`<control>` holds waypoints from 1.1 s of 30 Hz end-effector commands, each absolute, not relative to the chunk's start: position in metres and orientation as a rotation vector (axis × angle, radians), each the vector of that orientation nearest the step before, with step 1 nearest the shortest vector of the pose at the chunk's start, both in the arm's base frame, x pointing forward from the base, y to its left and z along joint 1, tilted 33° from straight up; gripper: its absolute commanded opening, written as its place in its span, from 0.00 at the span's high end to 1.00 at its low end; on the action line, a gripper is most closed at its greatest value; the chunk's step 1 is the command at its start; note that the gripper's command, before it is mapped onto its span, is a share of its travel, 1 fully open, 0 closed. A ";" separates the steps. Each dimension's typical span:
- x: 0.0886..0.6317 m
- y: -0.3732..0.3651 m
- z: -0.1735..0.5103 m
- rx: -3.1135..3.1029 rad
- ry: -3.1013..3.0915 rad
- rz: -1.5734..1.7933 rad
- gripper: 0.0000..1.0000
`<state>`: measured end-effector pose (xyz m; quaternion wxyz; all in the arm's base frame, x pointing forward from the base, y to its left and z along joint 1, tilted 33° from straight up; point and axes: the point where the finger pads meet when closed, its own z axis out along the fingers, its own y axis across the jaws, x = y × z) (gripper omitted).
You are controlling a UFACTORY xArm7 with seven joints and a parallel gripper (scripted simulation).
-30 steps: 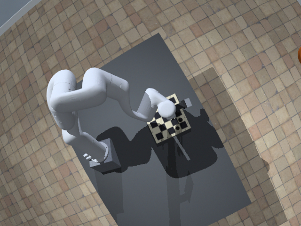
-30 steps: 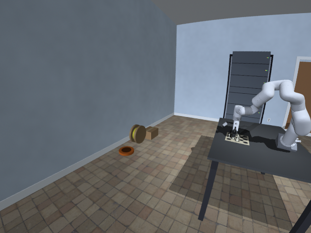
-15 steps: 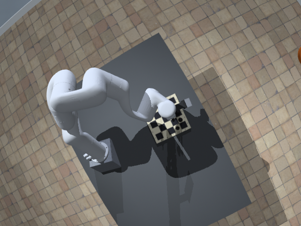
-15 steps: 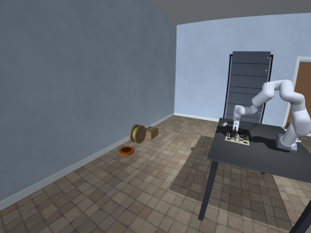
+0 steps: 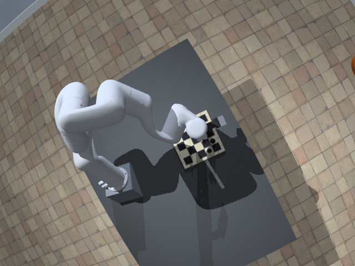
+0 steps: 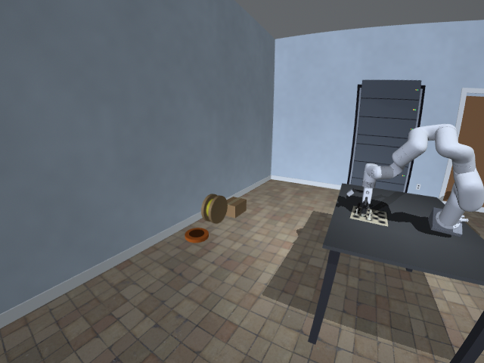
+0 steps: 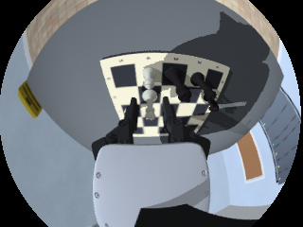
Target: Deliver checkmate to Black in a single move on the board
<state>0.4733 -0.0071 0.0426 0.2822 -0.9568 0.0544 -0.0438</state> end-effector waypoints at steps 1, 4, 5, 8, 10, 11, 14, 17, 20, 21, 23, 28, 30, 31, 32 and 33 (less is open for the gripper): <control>0.473 -0.016 0.054 -2.564 0.149 -0.125 0.58; 0.472 -0.023 0.066 -2.564 0.149 -0.125 0.58; 0.471 -0.026 0.071 -2.564 0.149 -0.125 0.58; 0.470 -0.029 0.076 -2.564 0.149 -0.125 0.58; 0.469 -0.035 0.085 -2.564 0.149 -0.125 0.58; 0.468 -0.038 0.090 -2.564 0.149 -0.125 0.58; 0.467 -0.046 0.102 -2.564 0.149 -0.125 0.58; 0.465 -0.052 0.111 -2.564 0.149 -0.125 0.58; 0.465 -0.055 0.116 -2.564 0.149 -0.125 0.58; 0.464 -0.055 0.116 -2.564 0.149 -0.125 0.58; 0.464 -0.056 0.117 -2.564 0.149 -0.125 0.58; 0.464 -0.056 0.117 -2.564 0.149 -0.125 0.00; 0.464 -0.056 0.117 -2.564 0.149 -0.125 0.00; 0.464 -0.056 0.117 -2.564 0.149 -0.125 0.00; 0.464 -0.056 0.117 -2.564 0.149 -0.125 0.00; 0.464 -0.056 0.117 -2.564 0.149 -0.125 0.00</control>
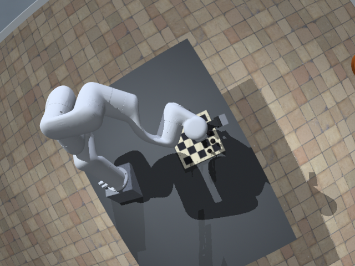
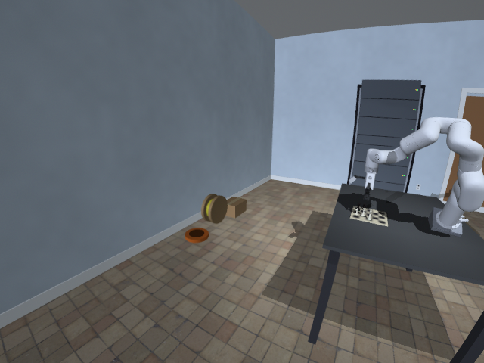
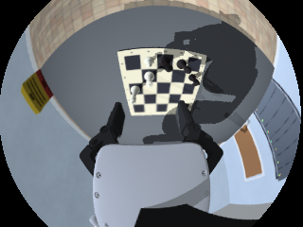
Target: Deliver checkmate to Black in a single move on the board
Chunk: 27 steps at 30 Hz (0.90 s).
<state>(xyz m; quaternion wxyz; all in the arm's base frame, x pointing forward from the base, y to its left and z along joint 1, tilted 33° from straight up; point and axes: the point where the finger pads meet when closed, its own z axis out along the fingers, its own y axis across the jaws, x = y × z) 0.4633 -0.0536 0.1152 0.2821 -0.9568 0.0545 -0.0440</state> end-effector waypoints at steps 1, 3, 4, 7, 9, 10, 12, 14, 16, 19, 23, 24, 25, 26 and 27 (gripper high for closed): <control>0.464 -0.056 0.117 -2.564 0.149 -0.125 0.00; 0.464 -0.056 0.117 -2.564 0.149 -0.125 0.00; 0.464 -0.056 0.117 -2.564 0.149 -0.125 0.00; 0.464 -0.056 0.117 -2.564 0.149 -0.125 0.00; 0.464 -0.056 0.117 -2.564 0.149 -0.125 0.00; 0.464 -0.056 0.117 -2.564 0.149 -0.125 0.00; 0.464 -0.056 0.117 -2.564 0.149 -0.125 0.00; 0.464 -0.056 0.117 -2.564 0.149 -0.125 0.00; 0.464 -0.056 0.117 -2.564 0.149 -0.125 0.00; 0.464 -0.058 0.120 -2.564 0.149 -0.125 0.00; 0.463 -0.063 0.128 -2.564 0.149 -0.125 0.00; 0.463 -0.063 0.128 -2.564 0.149 -0.125 0.00; 0.463 -0.063 0.128 -2.564 0.149 -0.125 0.00; 0.462 -0.065 0.131 -2.564 0.149 -0.125 0.00; 0.462 -0.067 0.134 -2.564 0.149 -0.125 0.00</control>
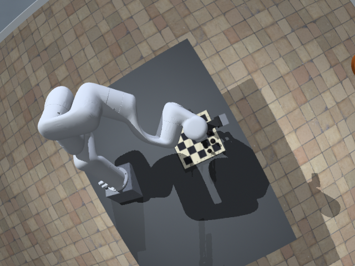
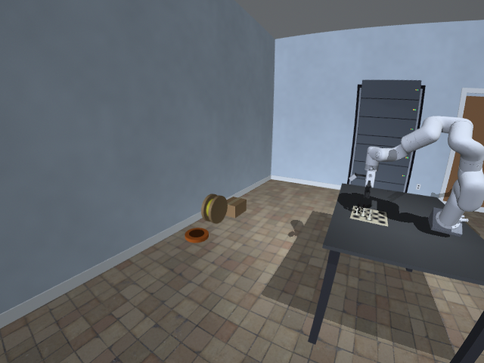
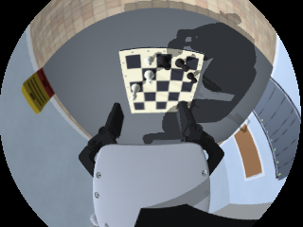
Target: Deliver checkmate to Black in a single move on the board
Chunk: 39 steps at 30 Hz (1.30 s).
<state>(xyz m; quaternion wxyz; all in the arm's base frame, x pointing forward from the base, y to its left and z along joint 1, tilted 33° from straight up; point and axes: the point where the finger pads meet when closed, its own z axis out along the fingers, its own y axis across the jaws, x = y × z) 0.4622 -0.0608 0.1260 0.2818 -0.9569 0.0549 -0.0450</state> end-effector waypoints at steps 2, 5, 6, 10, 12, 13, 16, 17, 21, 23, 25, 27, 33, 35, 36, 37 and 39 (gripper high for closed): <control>0.461 -0.071 0.141 -2.564 0.149 -0.125 0.00; 0.460 -0.077 0.150 -2.564 0.149 -0.125 0.00; 0.459 -0.079 0.153 -2.564 0.149 -0.125 0.00; 0.458 -0.085 0.164 -2.564 0.149 -0.125 0.00; 0.457 -0.087 0.167 -2.564 0.149 -0.125 0.00; 0.457 -0.088 0.168 -2.564 0.149 -0.125 0.00; 0.457 -0.089 0.169 -2.564 0.149 -0.125 0.00; 0.457 -0.089 0.169 -2.564 0.149 -0.125 0.00; 0.457 -0.089 0.170 -2.564 0.149 -0.125 0.00; 0.457 -0.089 0.170 -2.564 0.149 -0.125 0.00; 0.457 -0.089 0.170 -2.564 0.149 -0.125 0.00; 0.457 -0.089 0.170 -2.564 0.149 -0.125 0.00; 0.457 -0.089 0.170 -2.564 0.149 -0.125 0.00; 0.457 -0.089 0.170 -2.564 0.149 -0.125 0.00; 0.457 -0.089 0.170 -2.564 0.149 -0.125 0.00; 0.457 -0.089 0.170 -2.564 0.149 -0.125 0.00; 0.457 -0.089 0.170 -2.564 0.149 -0.125 0.00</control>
